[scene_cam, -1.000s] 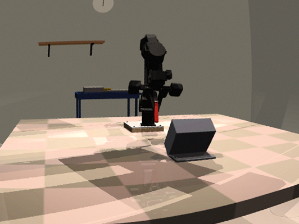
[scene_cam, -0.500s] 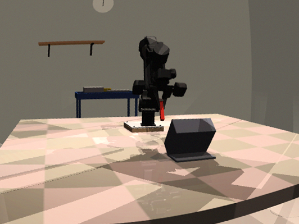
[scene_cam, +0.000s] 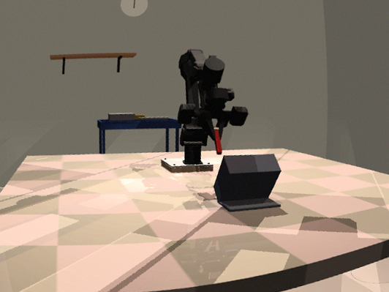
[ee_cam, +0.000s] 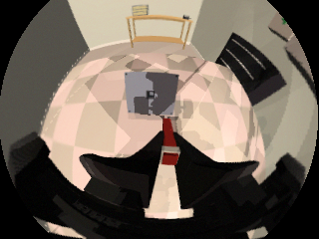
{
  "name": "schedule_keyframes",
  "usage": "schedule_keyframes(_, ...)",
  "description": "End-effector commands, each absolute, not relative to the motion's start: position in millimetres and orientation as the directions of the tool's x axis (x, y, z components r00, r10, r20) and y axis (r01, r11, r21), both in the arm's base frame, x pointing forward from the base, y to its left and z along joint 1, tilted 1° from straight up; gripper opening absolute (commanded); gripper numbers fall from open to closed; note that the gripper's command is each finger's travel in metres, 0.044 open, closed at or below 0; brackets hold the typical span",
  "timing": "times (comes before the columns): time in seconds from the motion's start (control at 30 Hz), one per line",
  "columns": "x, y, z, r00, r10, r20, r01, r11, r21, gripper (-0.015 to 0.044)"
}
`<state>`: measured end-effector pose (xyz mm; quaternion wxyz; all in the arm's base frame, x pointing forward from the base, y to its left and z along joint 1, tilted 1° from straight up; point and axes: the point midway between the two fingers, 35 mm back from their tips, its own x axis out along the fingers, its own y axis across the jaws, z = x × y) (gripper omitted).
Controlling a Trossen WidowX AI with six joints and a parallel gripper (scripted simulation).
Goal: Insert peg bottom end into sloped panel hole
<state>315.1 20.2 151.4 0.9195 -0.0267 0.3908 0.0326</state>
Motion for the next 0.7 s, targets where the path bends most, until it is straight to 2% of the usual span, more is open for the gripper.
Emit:
schedule_keyframes(0.0,314.6,24.7,152.4,0.712,0.048,-0.700,-0.085,0.996,-0.019,0.0000)
schedule_keyframes(0.67,322.0,39.6,152.6,0.765,0.084,-0.639,-0.114,0.993,-0.006,0.0000)
